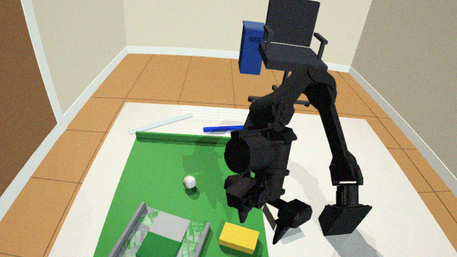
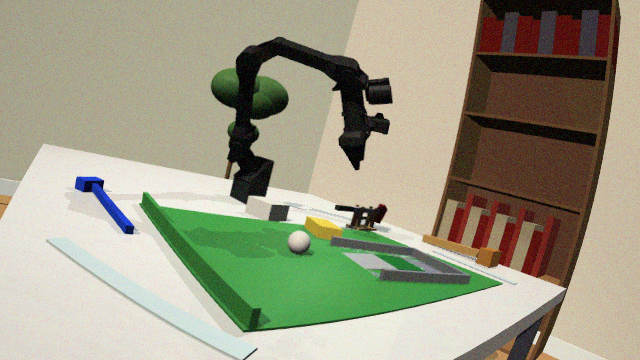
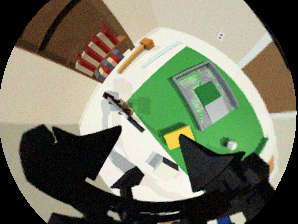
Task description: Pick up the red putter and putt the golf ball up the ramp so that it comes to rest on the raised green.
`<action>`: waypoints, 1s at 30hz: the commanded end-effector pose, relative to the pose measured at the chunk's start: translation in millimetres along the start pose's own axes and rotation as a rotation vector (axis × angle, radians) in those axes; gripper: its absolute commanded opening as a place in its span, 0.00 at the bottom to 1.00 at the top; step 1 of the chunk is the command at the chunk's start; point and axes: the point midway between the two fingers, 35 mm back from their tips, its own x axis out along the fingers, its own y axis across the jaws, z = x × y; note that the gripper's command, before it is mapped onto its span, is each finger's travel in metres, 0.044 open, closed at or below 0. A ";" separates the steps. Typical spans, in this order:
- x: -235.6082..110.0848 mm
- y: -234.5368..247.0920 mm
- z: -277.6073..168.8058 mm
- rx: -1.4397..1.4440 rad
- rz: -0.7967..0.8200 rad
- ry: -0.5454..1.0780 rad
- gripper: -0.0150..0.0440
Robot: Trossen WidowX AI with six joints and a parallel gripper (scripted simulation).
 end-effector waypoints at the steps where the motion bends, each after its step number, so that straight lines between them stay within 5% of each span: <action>1: 58.6 33.9 -17.9 -0.550 -0.006 0.118 1.00; 10: 108.1 65.0 -41.7 -1.085 0.037 0.217 1.00; 30: 129.2 58.4 -52.9 -1.100 0.038 0.221 1.00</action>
